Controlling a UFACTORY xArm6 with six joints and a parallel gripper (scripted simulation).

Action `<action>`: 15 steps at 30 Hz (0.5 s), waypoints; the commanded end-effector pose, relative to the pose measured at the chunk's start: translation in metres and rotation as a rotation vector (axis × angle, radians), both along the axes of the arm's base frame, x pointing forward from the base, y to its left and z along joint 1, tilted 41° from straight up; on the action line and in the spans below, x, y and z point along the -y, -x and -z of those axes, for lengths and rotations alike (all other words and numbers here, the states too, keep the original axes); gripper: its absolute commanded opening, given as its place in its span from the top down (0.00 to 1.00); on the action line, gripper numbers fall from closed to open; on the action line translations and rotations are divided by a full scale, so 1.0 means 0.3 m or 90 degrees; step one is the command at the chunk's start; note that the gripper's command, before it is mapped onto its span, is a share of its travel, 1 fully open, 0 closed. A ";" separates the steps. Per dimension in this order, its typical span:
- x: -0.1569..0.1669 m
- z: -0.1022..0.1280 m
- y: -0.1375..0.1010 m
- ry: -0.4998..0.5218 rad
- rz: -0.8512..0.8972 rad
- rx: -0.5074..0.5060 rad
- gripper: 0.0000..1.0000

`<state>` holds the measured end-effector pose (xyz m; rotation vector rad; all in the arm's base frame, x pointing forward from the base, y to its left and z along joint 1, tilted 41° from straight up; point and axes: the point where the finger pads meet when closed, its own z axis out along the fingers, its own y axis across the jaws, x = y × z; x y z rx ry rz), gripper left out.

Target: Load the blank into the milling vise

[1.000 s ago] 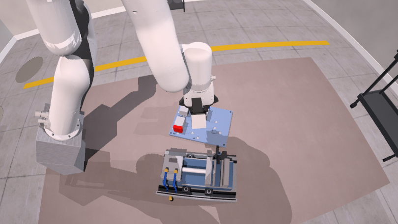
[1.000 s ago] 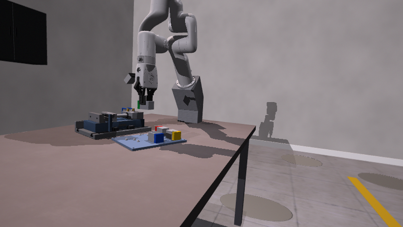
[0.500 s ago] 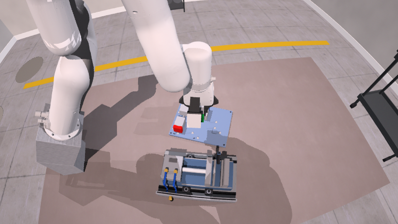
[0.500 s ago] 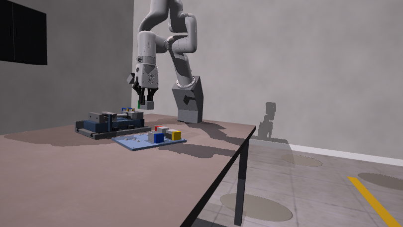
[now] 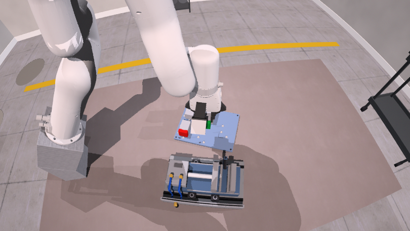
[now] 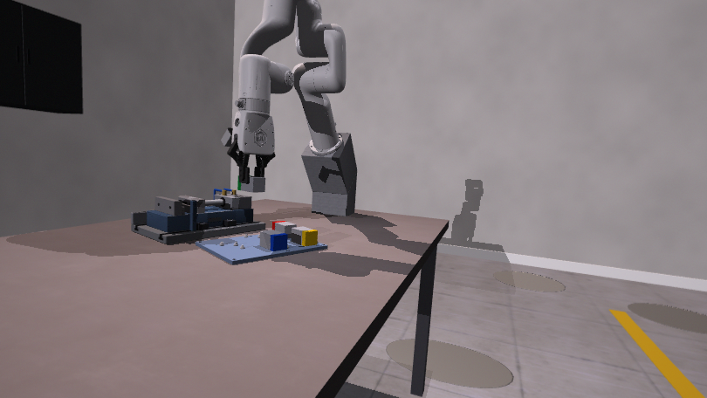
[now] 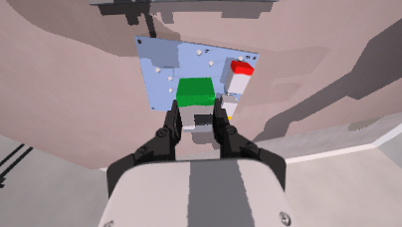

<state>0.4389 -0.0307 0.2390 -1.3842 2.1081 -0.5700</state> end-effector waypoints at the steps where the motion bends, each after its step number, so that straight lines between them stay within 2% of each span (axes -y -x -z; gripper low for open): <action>1: 0.078 -0.005 -0.002 -0.003 -0.002 0.002 1.00; 4: 0.128 -0.005 -0.001 -0.003 -0.001 0.002 1.00; 11: 0.128 -0.005 -0.001 -0.003 -0.001 0.002 1.00; 15: 0.188 -0.006 0.000 0.001 0.003 0.001 1.00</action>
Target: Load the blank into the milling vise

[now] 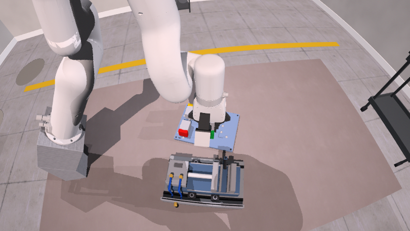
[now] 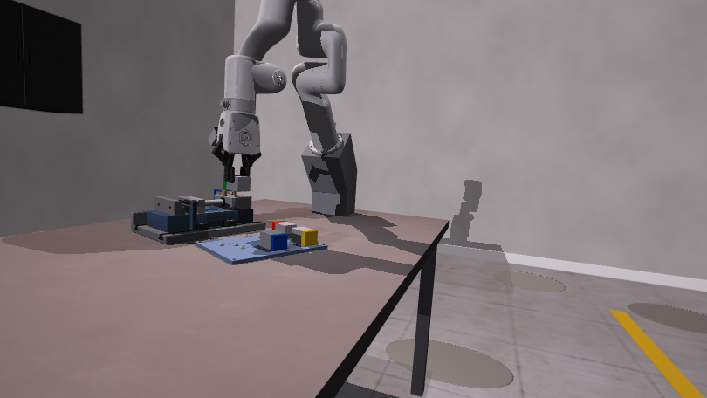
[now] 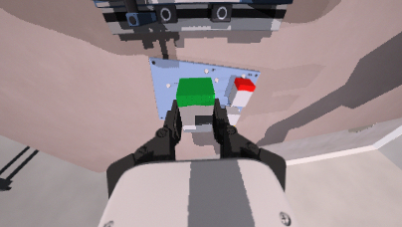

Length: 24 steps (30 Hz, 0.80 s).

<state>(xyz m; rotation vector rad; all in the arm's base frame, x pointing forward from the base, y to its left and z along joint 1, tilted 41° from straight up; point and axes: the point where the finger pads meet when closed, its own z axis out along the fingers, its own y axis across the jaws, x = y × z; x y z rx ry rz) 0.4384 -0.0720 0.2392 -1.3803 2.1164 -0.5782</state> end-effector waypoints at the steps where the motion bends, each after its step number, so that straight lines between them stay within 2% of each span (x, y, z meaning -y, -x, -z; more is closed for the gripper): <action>1: 0.067 -0.005 -0.001 -0.003 -0.003 0.003 1.00; 6: 0.150 -0.006 0.000 -0.006 -0.006 0.003 1.00; 14: 0.160 -0.006 0.000 -0.001 0.001 0.000 1.00; 24: 0.310 -0.007 0.001 -0.006 -0.006 0.003 1.00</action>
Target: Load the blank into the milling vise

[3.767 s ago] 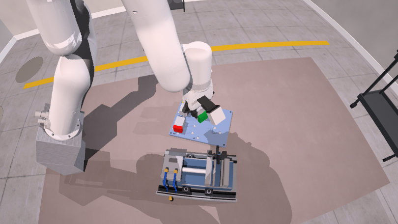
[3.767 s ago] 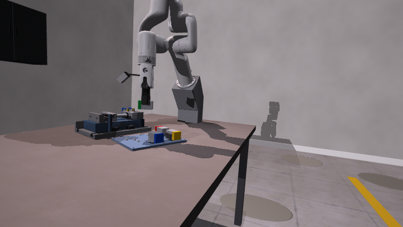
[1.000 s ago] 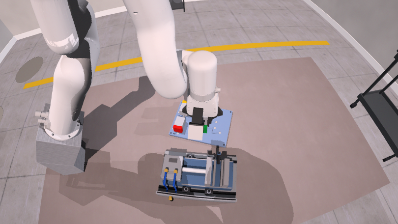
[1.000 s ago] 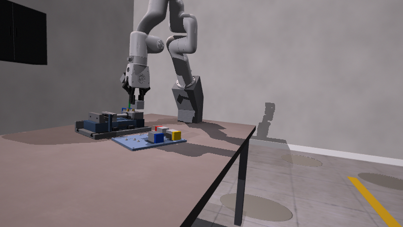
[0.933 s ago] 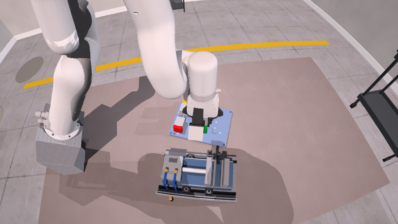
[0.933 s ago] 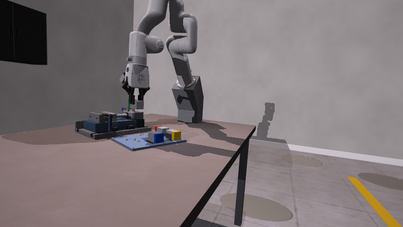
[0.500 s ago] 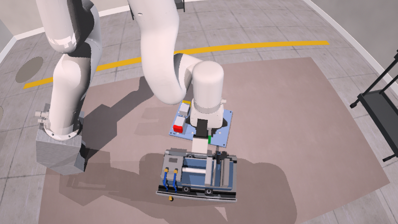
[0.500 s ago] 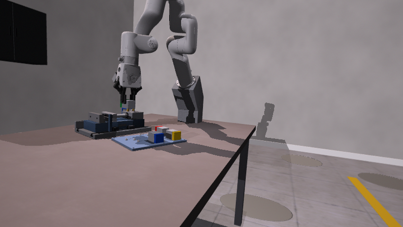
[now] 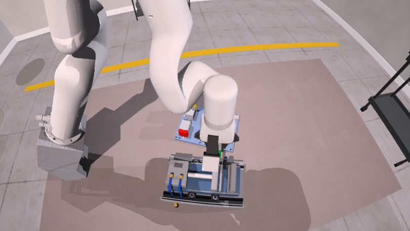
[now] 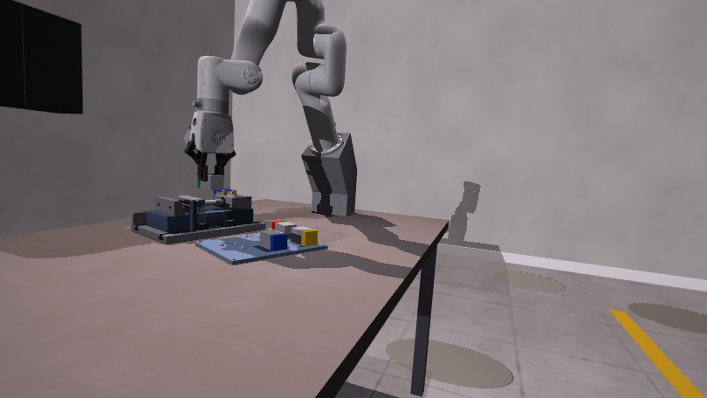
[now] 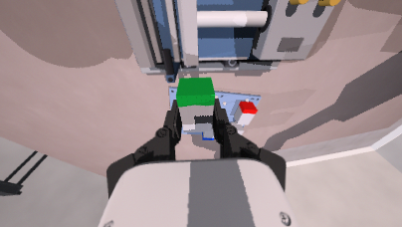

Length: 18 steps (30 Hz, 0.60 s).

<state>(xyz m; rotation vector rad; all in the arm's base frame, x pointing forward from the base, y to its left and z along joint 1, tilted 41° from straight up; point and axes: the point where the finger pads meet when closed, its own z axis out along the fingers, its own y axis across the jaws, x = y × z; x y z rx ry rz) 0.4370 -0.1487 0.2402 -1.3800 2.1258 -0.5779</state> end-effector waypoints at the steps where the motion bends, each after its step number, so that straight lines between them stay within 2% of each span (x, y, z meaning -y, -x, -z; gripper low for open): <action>1: 0.054 -0.004 -0.004 -0.007 -0.009 0.008 1.00; 6: 0.054 -0.004 -0.004 -0.007 -0.009 0.008 1.00; 16: 0.244 -0.005 -0.002 -0.006 -0.009 0.007 1.00; 18: 0.244 -0.005 -0.002 -0.006 -0.009 0.007 1.00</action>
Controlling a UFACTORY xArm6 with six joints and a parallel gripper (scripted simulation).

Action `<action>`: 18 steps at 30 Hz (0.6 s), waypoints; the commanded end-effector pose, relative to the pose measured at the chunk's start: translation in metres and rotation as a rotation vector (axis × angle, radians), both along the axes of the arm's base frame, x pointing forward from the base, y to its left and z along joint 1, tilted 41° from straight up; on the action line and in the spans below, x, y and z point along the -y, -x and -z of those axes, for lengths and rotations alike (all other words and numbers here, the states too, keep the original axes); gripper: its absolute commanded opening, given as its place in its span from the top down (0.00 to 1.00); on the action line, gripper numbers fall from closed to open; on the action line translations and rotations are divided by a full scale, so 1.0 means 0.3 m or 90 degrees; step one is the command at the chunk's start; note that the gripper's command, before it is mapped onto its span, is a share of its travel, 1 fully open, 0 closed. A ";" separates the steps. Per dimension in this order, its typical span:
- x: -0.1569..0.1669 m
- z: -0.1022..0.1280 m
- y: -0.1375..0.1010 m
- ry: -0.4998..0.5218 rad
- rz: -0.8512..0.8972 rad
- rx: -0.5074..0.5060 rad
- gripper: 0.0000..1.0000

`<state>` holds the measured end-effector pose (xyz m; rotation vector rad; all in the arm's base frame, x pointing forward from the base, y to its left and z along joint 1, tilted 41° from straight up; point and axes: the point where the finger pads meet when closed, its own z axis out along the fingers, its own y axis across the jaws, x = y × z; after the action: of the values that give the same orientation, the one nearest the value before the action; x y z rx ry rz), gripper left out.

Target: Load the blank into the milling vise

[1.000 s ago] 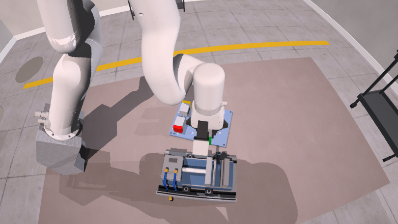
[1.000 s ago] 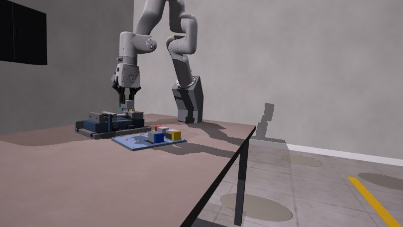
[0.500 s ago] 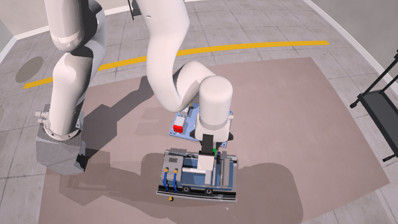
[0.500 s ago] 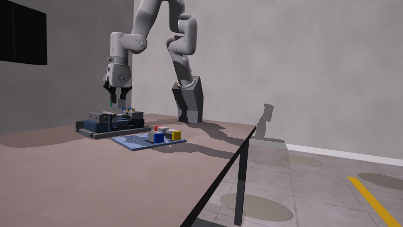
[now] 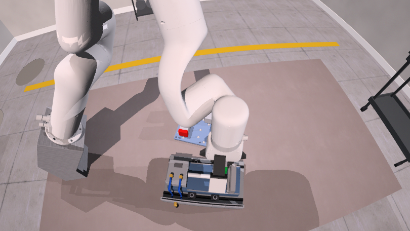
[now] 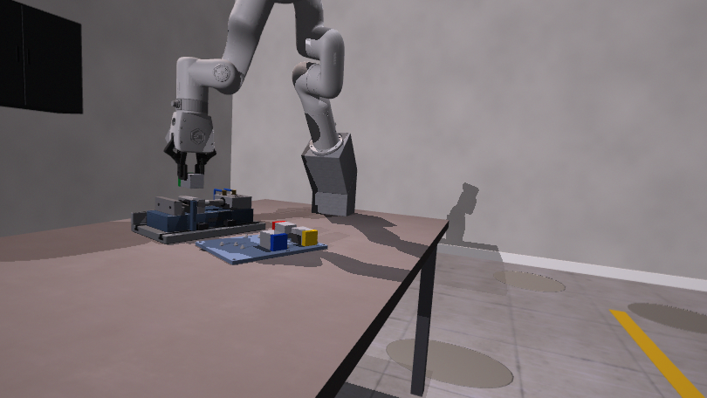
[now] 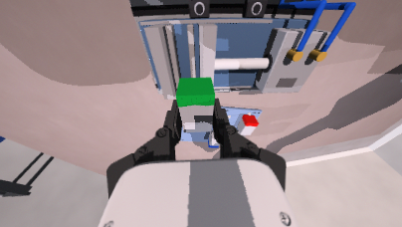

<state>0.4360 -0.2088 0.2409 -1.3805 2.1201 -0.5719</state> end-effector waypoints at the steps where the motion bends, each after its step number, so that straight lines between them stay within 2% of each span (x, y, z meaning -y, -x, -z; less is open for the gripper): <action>1: 0.044 -0.003 -0.005 -0.003 -0.006 0.006 1.00; 6: 0.052 -0.003 -0.004 -0.002 -0.004 0.004 1.00; 15: 0.190 -0.003 -0.005 -0.003 -0.006 0.006 1.00; 18: 0.190 -0.003 -0.005 -0.003 -0.006 0.006 1.00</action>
<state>0.4362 -0.2595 0.2405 -1.3811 2.1117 -0.5672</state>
